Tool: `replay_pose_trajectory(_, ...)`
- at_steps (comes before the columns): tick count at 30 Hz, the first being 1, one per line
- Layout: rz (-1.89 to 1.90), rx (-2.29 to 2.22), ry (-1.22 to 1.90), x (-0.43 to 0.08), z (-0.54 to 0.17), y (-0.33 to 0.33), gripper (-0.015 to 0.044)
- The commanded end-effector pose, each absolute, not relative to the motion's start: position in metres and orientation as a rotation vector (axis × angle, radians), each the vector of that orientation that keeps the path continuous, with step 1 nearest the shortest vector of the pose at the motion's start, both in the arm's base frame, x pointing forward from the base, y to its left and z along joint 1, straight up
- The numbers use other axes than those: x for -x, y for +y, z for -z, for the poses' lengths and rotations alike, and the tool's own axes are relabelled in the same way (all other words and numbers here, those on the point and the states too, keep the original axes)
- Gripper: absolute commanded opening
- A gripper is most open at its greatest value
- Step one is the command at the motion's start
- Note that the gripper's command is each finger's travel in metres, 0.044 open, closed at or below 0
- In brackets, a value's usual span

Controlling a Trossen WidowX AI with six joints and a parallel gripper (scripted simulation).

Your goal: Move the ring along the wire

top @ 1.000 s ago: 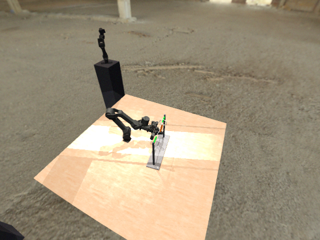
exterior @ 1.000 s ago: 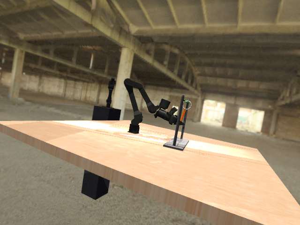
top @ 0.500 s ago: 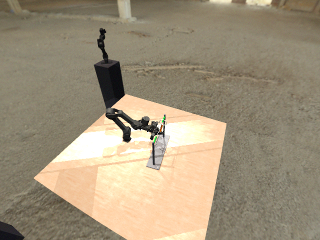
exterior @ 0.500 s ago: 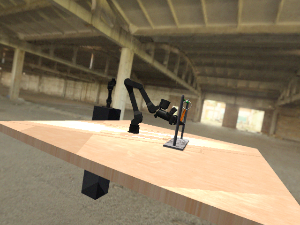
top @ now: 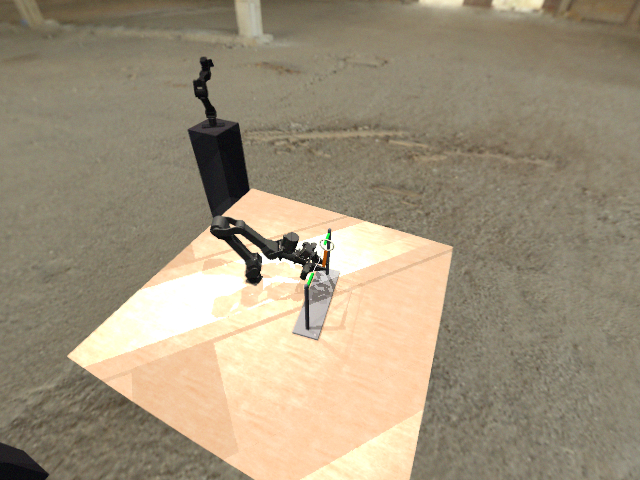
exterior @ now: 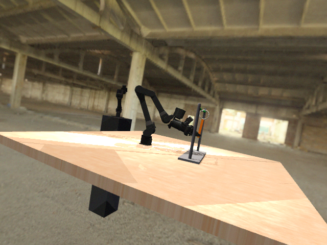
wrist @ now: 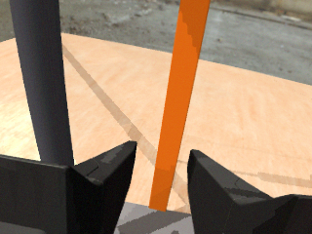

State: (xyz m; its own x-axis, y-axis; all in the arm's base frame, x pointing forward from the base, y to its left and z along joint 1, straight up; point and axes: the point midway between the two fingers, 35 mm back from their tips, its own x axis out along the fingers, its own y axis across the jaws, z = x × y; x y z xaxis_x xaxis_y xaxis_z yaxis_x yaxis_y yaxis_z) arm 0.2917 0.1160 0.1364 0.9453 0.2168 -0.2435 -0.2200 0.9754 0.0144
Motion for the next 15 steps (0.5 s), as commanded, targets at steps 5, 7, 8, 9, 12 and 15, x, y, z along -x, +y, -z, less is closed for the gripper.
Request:
replay_pose_trajectory(5, -0.218, 0.01, 0.245, -0.281, -0.141, 0.114, 0.016)
replay_pose_trajectory(7, -0.218, 0.01, 0.246, -0.277, -0.143, 0.113, 0.016)
replay_pose_trajectory(8, -0.217, 0.01, 0.246, -0.276, -0.143, 0.113, 0.016)
replay_pose_trajectory(9, -0.217, 0.01, 0.246, -0.274, -0.144, 0.112, 0.016)
replay_pose_trajectory(12, -0.217, 0.009, 0.246, -0.269, -0.145, 0.111, 0.016)
replay_pose_trajectory(15, -0.216, 0.009, 0.247, -0.264, -0.146, 0.11, 0.016)
